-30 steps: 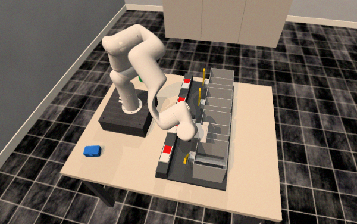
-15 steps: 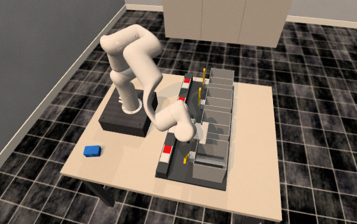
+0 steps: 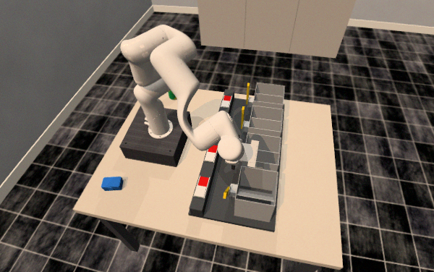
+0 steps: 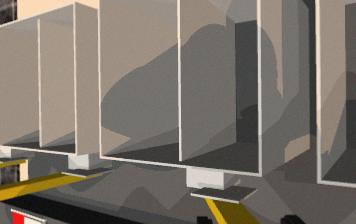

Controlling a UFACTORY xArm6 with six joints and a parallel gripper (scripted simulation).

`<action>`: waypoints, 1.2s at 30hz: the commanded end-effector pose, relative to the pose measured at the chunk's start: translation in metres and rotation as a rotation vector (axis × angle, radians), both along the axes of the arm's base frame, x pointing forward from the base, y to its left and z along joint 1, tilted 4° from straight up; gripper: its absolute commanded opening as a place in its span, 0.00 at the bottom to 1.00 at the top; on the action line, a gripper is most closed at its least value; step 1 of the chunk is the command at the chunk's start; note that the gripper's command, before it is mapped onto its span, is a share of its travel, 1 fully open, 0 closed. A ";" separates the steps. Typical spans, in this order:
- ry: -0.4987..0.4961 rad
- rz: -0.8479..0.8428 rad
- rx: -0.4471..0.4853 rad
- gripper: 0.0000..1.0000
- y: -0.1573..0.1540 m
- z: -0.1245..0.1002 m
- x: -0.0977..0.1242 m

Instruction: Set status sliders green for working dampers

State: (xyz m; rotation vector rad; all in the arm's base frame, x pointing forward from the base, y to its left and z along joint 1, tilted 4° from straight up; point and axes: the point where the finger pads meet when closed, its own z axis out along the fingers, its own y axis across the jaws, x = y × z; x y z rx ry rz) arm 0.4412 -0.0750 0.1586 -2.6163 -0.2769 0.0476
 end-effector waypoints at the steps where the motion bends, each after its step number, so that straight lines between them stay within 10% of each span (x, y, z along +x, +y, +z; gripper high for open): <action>1: -0.032 -0.002 -0.112 0.39 0.022 0.011 0.016; 16: -0.133 -0.015 -0.562 0.39 0.115 0.045 0.075; 36: -0.135 -0.016 -0.570 0.39 0.117 0.046 0.076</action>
